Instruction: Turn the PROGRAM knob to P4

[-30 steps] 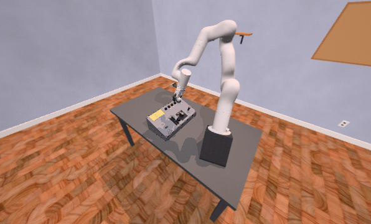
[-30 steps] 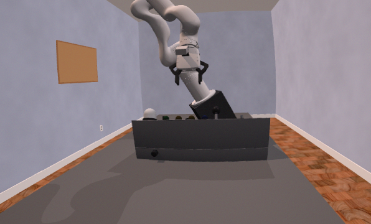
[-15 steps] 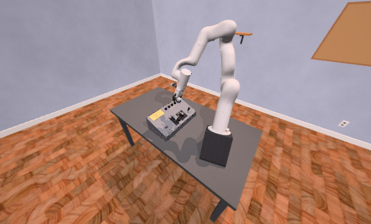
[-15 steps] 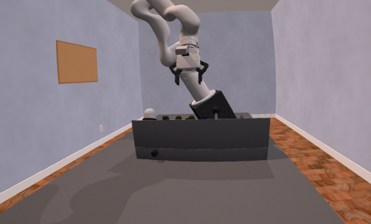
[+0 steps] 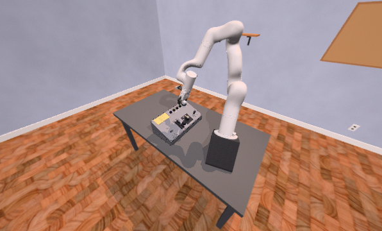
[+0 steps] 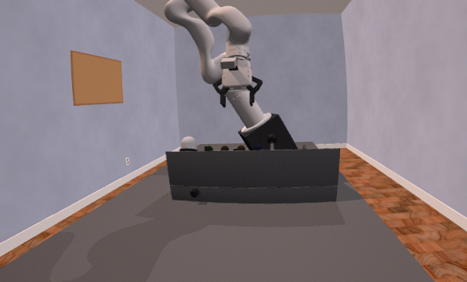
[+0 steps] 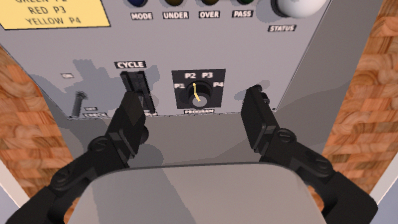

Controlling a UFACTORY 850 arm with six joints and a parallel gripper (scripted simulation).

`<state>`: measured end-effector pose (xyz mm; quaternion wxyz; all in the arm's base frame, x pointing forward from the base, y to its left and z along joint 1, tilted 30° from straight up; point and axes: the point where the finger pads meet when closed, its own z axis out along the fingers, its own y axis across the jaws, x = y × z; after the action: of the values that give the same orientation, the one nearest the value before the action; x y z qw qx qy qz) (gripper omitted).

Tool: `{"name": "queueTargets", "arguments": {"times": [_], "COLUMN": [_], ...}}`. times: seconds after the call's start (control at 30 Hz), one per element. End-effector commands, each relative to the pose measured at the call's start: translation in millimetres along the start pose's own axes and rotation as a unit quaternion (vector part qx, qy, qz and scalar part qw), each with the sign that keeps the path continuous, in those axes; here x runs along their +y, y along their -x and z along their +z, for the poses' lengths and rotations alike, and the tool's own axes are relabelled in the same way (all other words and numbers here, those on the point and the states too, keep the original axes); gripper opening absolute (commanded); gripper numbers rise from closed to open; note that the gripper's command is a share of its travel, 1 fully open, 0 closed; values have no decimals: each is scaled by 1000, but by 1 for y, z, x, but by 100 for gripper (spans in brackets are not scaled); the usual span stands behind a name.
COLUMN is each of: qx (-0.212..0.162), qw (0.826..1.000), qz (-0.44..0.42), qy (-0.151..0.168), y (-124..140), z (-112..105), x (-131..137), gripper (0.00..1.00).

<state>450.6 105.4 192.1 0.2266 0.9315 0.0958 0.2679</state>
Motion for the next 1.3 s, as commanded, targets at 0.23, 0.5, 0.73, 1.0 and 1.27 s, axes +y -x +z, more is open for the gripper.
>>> {"name": "queueTargets", "arguments": {"times": [0.23, 0.5, 0.73, 1.0, 1.27], "qx": [1, 1, 1, 1, 1], "qw": [1000, 1000, 1000, 1000, 1000], "qz": [0, 0, 0, 0, 0], "qy": [0, 0, 0, 0, 0], "y": [-1, -1, -1, -1, -1], "z": [0, 0, 0, 0, 0], "x": [0, 0, 0, 0, 0], "gripper": [100, 100, 100, 76, 76]}}
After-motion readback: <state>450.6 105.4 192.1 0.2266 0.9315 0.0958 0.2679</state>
